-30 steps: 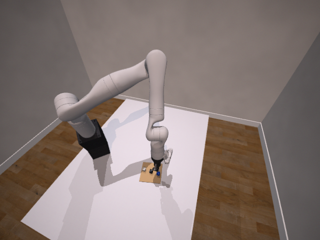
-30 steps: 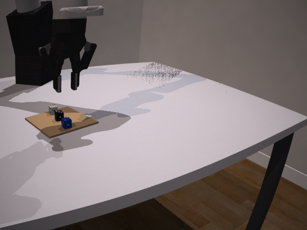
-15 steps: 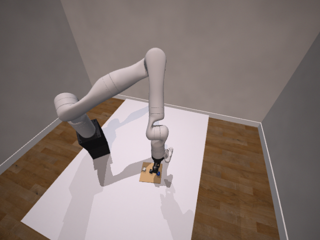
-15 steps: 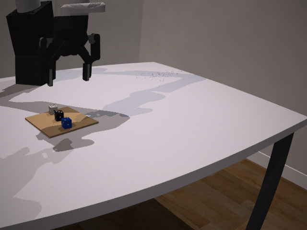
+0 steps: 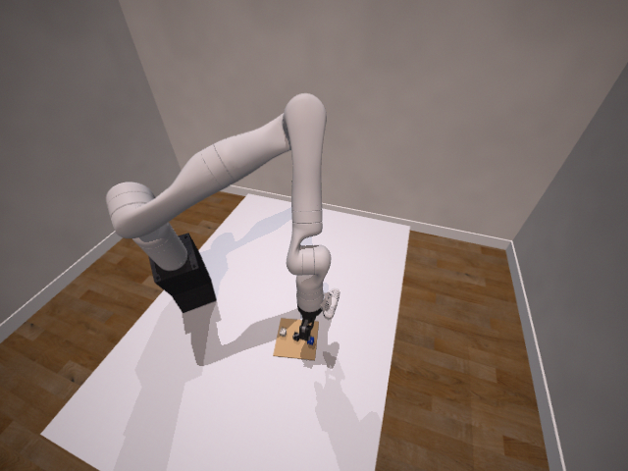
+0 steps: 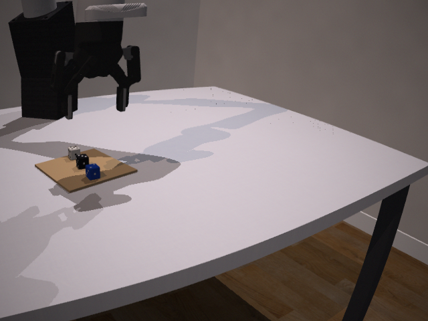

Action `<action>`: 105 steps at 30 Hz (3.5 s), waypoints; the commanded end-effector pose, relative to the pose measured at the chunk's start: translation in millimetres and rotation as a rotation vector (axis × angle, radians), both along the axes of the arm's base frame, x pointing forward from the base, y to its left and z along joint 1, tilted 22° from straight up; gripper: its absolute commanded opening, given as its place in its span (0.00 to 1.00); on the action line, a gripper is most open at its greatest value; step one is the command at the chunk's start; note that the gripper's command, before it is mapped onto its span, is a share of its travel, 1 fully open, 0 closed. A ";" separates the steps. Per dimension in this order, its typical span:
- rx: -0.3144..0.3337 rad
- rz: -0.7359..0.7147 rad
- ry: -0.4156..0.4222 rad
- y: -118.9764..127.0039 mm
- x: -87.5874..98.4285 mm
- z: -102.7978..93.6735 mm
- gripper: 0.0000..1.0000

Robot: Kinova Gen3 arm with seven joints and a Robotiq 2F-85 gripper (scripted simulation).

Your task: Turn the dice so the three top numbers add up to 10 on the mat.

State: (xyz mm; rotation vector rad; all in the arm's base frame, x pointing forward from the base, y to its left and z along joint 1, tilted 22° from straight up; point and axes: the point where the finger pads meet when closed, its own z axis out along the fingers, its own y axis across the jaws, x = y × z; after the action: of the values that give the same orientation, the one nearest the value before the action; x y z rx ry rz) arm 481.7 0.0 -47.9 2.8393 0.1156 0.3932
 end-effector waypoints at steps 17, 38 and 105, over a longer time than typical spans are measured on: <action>0.000 -0.009 -0.003 12.5 -15.2 49.3 1.00; 0.000 -0.009 -0.003 21.0 -24.4 79.8 1.00; 0.000 -0.009 -0.003 21.0 -24.4 79.8 1.00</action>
State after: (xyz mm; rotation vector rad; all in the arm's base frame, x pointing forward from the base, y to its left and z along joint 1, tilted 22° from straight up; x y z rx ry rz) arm 460.1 20.4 30.8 2.8326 0.1159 0.3985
